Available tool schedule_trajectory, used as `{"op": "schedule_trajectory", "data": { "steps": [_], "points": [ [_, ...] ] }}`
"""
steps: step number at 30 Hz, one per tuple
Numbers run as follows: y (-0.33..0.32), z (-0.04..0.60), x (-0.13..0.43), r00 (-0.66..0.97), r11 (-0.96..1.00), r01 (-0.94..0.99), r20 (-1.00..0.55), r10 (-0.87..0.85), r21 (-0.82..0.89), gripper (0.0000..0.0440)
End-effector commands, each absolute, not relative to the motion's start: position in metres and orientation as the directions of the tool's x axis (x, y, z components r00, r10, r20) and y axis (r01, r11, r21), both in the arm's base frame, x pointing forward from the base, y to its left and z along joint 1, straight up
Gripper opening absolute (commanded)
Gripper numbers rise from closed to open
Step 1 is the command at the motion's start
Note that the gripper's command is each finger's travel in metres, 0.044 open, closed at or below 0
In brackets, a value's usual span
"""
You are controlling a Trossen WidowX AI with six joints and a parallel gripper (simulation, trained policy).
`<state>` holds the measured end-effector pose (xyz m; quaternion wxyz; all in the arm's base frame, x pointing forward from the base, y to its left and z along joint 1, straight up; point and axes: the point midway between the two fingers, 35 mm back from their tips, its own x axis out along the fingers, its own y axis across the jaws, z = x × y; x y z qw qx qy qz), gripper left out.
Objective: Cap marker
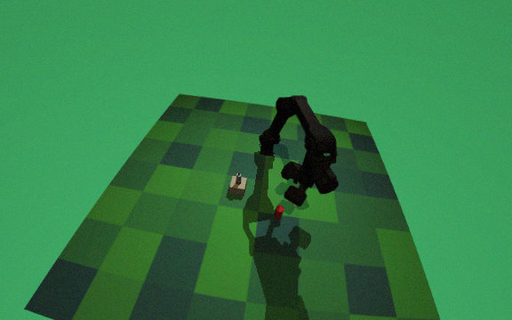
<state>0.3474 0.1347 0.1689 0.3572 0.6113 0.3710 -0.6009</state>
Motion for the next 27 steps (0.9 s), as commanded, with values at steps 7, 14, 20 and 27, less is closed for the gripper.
{"op": "schedule_trajectory", "data": {
  "steps": [7, 14, 20, 27],
  "points": [
    [0.12, 0.157, 0.359, -0.027, -0.498, 0.867, -0.999, 0.02, -0.034, 0.0328],
    [0.109, 0.147, 0.368, -0.044, -0.519, 0.853, -0.999, 0.018, -0.047, 0.0324],
    [0.101, 0.138, 0.374, -0.057, -0.534, 0.844, -0.998, 0.018, -0.057, 0.0318],
    [0.094, 0.126, 0.378, -0.079, -0.545, 0.835, -0.997, 0.016, -0.075, 0.031]
  ]
}}
